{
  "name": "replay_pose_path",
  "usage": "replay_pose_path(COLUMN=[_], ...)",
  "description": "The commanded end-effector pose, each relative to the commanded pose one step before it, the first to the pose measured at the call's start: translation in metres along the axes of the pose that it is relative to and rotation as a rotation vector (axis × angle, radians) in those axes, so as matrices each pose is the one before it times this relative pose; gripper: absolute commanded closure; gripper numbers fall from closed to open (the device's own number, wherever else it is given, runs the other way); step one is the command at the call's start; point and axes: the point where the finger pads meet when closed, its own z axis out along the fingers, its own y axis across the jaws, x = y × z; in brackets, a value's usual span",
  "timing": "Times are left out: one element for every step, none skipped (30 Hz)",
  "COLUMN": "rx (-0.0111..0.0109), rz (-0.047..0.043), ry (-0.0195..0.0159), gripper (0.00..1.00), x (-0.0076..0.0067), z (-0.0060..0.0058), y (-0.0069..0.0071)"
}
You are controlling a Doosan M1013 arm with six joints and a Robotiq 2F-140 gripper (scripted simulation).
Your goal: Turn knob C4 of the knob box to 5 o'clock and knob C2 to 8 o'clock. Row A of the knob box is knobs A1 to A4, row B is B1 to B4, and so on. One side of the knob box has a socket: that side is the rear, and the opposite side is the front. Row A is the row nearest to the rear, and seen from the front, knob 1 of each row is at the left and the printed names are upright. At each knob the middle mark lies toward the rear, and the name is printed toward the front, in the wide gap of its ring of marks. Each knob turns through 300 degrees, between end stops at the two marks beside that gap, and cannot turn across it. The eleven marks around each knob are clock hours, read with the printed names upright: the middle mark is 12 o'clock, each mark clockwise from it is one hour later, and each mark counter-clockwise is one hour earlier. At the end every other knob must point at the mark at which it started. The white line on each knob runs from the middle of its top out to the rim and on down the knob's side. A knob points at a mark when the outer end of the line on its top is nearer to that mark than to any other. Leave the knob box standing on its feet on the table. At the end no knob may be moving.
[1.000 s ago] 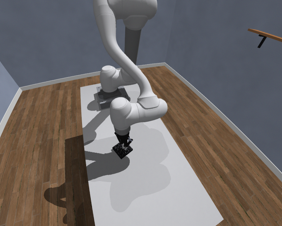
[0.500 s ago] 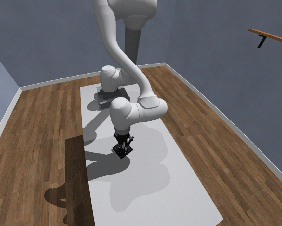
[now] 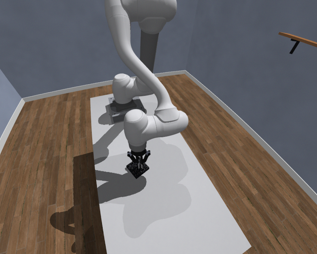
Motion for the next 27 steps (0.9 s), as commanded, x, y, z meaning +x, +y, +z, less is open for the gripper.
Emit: replay_pose_path(rx=[-0.00559,0.0,0.0,0.0,0.0,0.0,0.0,0.0,0.0,0.0,0.0,0.0,0.0,0.0,0.0,0.0,0.0,0.0,0.0,0.0,0.0,0.0,0.0,0.0,0.0,0.0,0.0], rz=[-0.09308,-0.02541,-0.025,-0.02456,-0.02409,-0.02358,-0.02304,-0.02246,-0.02186,-0.02122,-0.02056,-0.01988,0.0,0.0,-0.01917,-0.01844,-0.01768,-0.01692,-0.01613,-0.01534,-0.01453,-0.01372,-0.0129,-0.01207,-0.01125,-0.01043,-0.00962], ry=[0.00108,0.0,0.0,0.0,0.0,0.0,0.0,0.0,0.0,0.0,0.0,0.0,0.0,0.0,0.0,0.0,0.0,0.0,0.0,0.0,0.0,0.0,0.0,0.0,0.0,0.0,0.0], gripper=[0.95,0.95,0.95,0.95,0.95,0.95,0.95,0.95,0.95,0.95,0.95,0.95,0.95,0.95,0.95,0.95,0.95,0.95,0.95,0.95,0.95,0.95,0.95,0.95,0.95,0.95,0.95], x=[0.00002,0.0,0.0,0.0,0.0,0.0,0.0,0.0,0.0,0.0,0.0,0.0,0.0,0.0,0.0,0.0,0.0,0.0,0.0,0.0,0.0,0.0,0.0,0.0,0.0,0.0,0.0], z=[-0.00008,0.0,0.0,0.0,0.0,0.0,0.0,0.0,0.0,0.0,0.0,0.0,0.0,0.0,0.0,0.0,0.0,0.0,0.0,0.0,0.0,0.0,0.0,0.0,0.0,0.0,0.0], y=[-0.00001,0.0,0.0,0.0,0.0,0.0,0.0,0.0,0.0,0.0,0.0,0.0,0.0,0.0,0.0,0.0,0.0,0.0,0.0,0.0,0.0,0.0,0.0,0.0,0.0,0.0,0.0])
